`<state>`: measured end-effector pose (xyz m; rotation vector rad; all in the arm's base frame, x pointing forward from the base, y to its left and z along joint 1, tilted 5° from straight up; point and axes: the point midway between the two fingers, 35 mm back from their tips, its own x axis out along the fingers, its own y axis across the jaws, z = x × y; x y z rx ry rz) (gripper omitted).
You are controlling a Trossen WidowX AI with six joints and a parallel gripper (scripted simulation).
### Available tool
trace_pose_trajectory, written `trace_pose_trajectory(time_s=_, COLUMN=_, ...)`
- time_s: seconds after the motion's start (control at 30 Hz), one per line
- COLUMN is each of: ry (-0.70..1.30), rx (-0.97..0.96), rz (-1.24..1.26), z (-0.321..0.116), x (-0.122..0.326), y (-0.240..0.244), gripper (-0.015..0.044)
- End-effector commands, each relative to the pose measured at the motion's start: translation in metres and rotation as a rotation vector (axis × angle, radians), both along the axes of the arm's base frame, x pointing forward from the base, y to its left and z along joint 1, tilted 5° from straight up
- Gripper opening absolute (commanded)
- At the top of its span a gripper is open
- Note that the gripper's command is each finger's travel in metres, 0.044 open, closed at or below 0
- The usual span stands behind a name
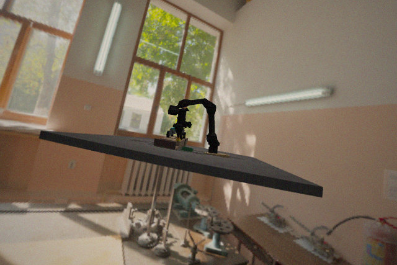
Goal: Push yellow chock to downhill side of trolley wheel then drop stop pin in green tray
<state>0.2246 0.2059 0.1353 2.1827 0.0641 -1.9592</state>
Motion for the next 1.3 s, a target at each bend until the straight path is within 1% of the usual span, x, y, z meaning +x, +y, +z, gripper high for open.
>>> trace_pose_trajectory(time_s=0.0, ry=-0.004, rx=-0.002, rz=0.0, z=0.001, x=0.001, y=-0.006, gripper=0.0)
trace_pose_trajectory(time_s=1.27, ry=-0.005, rx=-0.004, rz=0.0, z=0.004, x=0.006, y=-0.031, gripper=0.0)
